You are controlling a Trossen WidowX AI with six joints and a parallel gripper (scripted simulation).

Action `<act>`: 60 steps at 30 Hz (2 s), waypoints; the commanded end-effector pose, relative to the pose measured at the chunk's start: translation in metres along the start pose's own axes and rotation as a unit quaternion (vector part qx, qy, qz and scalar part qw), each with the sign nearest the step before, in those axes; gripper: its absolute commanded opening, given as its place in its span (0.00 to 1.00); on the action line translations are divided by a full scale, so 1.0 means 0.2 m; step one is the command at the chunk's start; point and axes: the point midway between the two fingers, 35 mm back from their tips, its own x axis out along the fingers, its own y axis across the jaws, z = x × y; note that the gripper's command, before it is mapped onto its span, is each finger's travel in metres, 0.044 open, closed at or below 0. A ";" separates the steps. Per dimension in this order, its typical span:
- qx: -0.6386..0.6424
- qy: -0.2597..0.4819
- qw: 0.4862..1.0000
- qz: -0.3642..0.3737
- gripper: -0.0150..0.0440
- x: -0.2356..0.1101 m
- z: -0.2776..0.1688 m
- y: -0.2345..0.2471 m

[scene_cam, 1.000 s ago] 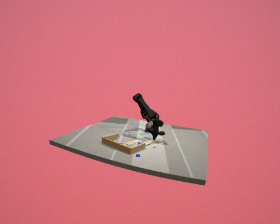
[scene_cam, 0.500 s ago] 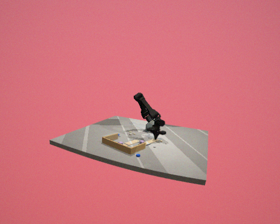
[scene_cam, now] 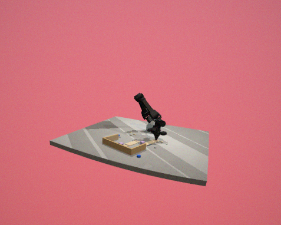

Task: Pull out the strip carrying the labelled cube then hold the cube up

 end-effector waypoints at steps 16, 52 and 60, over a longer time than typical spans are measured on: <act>-0.001 0.003 1.000 0.000 0.25 -0.05 0.00 0.00; 0.068 0.009 0.998 -0.006 1.00 -0.23 0.50 -0.03; 0.068 0.009 0.998 -0.006 1.00 -0.25 0.62 -0.04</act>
